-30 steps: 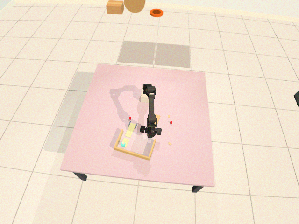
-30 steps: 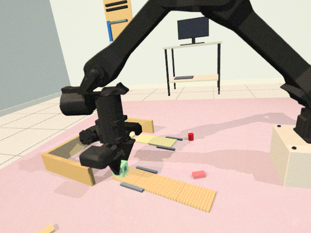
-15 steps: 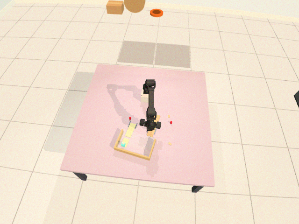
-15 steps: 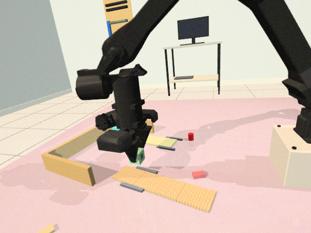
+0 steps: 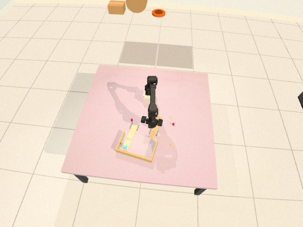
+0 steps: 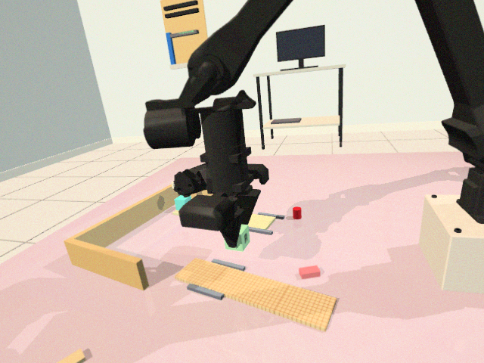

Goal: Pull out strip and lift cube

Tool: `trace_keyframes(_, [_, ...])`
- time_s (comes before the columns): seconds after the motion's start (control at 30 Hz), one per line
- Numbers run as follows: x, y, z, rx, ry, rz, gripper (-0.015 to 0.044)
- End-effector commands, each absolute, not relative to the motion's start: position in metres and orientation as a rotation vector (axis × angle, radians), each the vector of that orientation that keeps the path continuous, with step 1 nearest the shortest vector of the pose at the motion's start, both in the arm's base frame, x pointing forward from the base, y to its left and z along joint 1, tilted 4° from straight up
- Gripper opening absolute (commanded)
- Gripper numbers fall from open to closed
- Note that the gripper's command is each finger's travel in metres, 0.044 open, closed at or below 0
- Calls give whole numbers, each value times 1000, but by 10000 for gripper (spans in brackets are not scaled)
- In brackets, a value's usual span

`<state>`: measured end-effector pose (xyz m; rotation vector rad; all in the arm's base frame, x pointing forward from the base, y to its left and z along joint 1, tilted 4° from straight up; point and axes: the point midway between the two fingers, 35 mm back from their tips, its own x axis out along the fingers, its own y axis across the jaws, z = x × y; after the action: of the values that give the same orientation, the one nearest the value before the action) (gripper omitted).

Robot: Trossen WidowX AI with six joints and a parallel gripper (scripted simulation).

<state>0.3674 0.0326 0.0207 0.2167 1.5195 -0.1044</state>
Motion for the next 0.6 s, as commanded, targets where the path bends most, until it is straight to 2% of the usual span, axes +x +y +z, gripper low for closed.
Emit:
trace_keyframes(0.0, [353, 31, 19, 215, 1523, -109, 0])
trace_keyframes(0.57, [304, 26, 18, 215, 1527, -111, 0])
